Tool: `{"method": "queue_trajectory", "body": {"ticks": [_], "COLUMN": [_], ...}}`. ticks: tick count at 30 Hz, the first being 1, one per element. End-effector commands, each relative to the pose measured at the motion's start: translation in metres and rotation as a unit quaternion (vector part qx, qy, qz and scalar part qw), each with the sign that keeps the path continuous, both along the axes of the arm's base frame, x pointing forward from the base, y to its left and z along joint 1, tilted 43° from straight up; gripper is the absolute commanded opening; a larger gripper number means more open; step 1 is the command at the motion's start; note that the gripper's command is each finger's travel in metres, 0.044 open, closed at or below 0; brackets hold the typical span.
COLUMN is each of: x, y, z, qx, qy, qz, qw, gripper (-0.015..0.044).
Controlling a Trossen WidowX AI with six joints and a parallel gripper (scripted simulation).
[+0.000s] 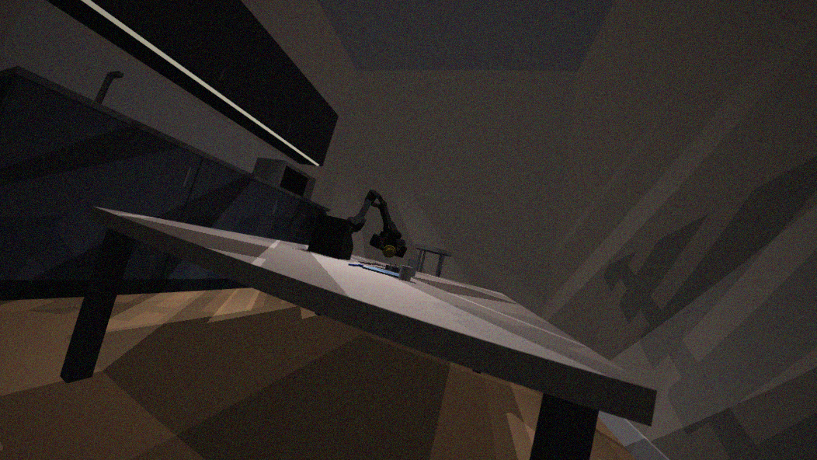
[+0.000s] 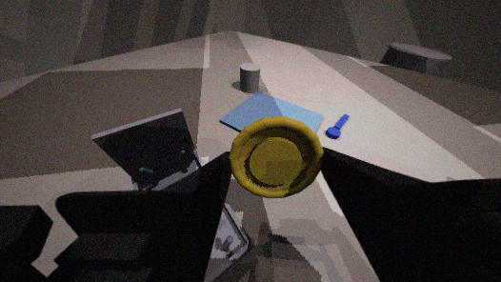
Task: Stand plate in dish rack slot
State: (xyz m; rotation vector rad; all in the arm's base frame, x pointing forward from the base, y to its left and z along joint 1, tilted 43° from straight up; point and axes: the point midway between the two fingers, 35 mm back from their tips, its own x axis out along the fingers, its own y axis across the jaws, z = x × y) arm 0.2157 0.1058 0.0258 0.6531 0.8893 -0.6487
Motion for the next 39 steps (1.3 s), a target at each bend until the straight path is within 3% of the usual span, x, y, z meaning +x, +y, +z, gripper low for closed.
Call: {"method": "queue_trajectory", "body": {"ticks": [1,32,39], "x": [0.000,-0.029,-0.031], "y": [0.005,0.040,0.040], "z": [0.003,0.040,0.042], "qx": [-0.011,-0.002,0.002], "qy": [-0.046,-0.355,-0.368], "qz": [0.017,0.097,0.098], "qw": [0.999,0.930,0.924], "gripper": [0.0000,0.0000,0.0000]}}
